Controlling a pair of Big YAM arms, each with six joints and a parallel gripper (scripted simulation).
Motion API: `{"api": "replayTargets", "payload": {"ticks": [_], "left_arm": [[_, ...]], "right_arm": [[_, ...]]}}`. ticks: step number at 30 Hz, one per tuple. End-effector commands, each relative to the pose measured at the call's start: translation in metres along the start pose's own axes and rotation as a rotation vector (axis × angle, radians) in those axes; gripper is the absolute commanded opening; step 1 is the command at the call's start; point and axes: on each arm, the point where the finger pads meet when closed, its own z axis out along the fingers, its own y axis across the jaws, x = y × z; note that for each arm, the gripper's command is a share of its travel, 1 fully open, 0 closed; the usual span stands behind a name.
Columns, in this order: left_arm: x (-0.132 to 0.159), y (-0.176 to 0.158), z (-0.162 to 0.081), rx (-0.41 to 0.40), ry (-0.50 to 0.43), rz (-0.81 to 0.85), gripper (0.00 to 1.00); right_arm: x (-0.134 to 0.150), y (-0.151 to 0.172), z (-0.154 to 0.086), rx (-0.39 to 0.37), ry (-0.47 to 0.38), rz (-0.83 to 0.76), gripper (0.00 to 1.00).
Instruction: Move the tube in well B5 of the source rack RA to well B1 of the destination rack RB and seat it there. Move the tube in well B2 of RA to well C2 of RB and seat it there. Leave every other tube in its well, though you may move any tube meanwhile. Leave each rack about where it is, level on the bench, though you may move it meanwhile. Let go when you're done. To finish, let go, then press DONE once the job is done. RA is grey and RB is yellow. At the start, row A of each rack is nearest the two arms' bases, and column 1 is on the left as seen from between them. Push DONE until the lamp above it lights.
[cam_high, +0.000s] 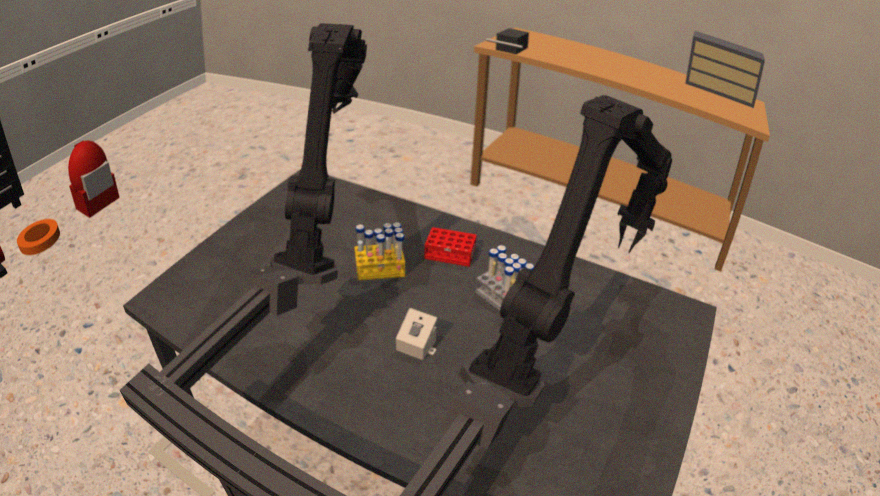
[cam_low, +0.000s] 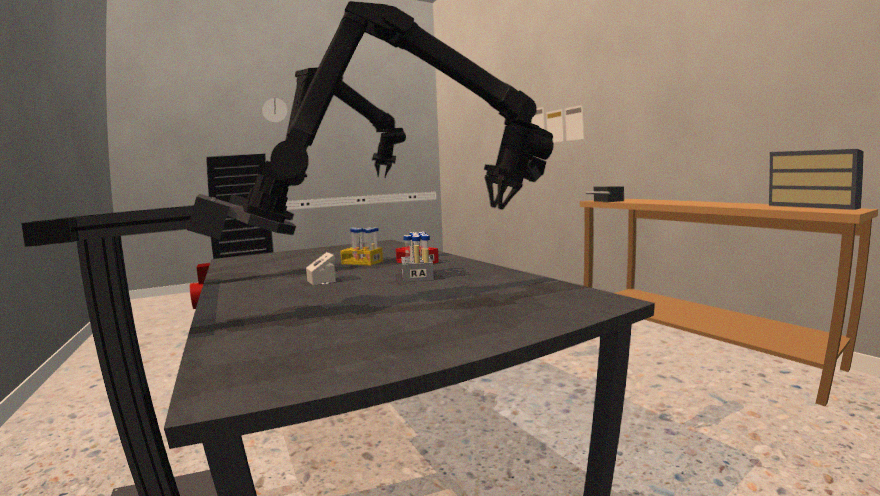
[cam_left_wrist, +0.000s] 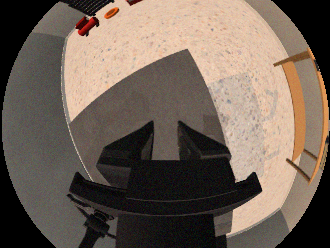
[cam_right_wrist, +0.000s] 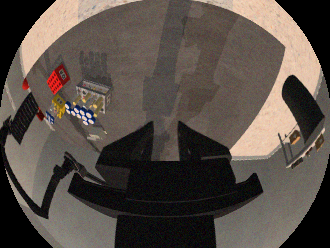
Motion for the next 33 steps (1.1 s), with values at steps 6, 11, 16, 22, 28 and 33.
{"api": "replayTargets", "payload": {"ticks": [6,11,16,22,28,33], "left_arm": [[-0.015,-0.005,-0.013,0.021,-0.031,-0.013,0.30],[-0.015,-0.005,-0.013,0.021,-0.031,-0.013,0.30],[-0.015,-0.005,-0.013,0.021,-0.031,-0.013,0.30],[-0.015,-0.005,-0.013,0.021,-0.031,-0.013,0.30],[-0.015,-0.005,-0.013,0.021,-0.031,-0.013,0.30],[-0.015,-0.005,-0.013,0.021,-0.031,-0.013,0.30]], "right_arm": [[-0.021,0.046,-0.006,0.016,0.047,0.026,0.30],[-0.022,0.062,-0.006,0.014,0.045,0.026,0.30],[-0.023,0.087,-0.001,0.037,0.094,0.030,0.30],[-0.011,0.118,-0.002,0.058,0.057,0.012,0.30],[-0.021,0.139,0.002,0.066,0.045,0.004,0.30],[-0.013,0.163,0.003,0.093,0.018,-0.021,0.30]]}}
